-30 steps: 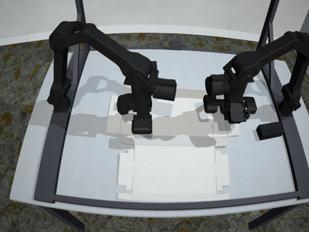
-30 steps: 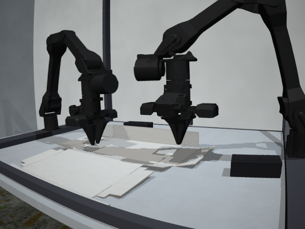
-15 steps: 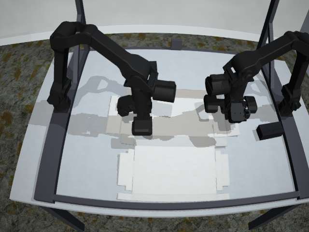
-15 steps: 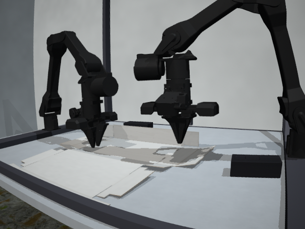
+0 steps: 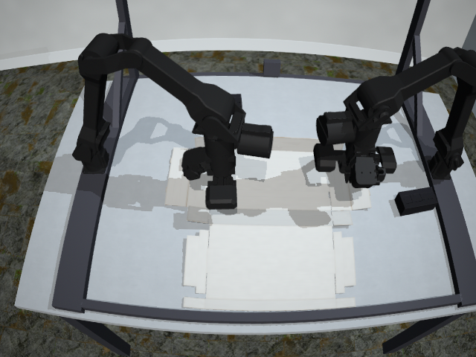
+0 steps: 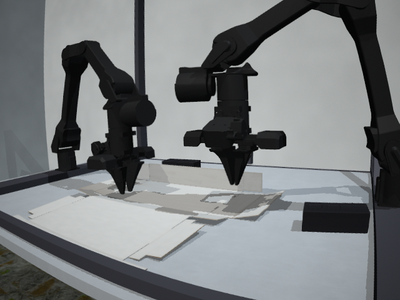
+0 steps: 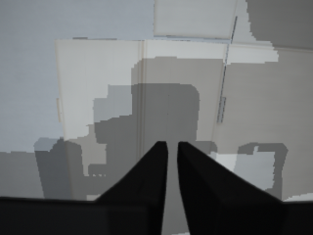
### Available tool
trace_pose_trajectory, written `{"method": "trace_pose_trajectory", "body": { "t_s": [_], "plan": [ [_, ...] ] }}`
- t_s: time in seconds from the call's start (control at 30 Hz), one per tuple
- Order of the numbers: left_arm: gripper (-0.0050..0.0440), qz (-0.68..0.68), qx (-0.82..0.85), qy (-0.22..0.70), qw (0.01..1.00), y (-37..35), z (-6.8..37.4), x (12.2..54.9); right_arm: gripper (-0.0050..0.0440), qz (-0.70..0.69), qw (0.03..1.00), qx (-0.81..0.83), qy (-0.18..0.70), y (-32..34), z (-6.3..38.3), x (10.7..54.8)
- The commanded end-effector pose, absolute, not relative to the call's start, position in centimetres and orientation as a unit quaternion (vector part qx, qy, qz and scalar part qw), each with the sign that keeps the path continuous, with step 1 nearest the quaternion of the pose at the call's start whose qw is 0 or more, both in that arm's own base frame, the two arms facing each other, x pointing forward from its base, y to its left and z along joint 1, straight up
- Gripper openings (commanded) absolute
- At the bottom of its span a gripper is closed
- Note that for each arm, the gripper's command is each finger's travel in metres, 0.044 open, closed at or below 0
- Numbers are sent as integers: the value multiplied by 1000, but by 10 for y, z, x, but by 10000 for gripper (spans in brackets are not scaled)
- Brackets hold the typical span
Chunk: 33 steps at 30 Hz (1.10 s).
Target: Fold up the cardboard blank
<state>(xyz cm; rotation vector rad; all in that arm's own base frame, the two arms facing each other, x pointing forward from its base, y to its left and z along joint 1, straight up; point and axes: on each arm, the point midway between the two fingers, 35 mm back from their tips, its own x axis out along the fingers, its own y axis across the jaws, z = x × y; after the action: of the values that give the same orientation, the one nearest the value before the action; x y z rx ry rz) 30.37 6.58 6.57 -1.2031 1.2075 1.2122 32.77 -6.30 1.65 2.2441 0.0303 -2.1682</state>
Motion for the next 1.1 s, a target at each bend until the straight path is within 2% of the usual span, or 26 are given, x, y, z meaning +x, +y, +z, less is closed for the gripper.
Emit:
{"method": "trace_pose_trajectory", "body": {
  "t_s": [0.0, 0.13, 0.2, 0.23, 0.37, 1.07],
  "plan": [
    [98, 483, -488, 506, 522, 69, 72, 308, 193, -688, 51, 722, 46, -66, 23, 329],
    [194, 447, -451, 538, 554, 75, 71, 311, 289, -679, 131, 711, 122, -73, 27, 327],
    [194, 447, -451, 538, 554, 75, 71, 311, 289, -679, 131, 711, 122, -73, 27, 327],
    [218, 441, -445, 543, 559, 76, 71, 311, 311, -672, 164, 705, 156, -73, 27, 327],
    [314, 411, -413, 566, 583, 80, 71, 313, 311, -658, 221, 689, 210, -78, 30, 325],
    [316, 278, -276, 642, 659, 100, 70, 323, 311, -519, 480, 538, 460, -97, 42, 314]
  ]
}}
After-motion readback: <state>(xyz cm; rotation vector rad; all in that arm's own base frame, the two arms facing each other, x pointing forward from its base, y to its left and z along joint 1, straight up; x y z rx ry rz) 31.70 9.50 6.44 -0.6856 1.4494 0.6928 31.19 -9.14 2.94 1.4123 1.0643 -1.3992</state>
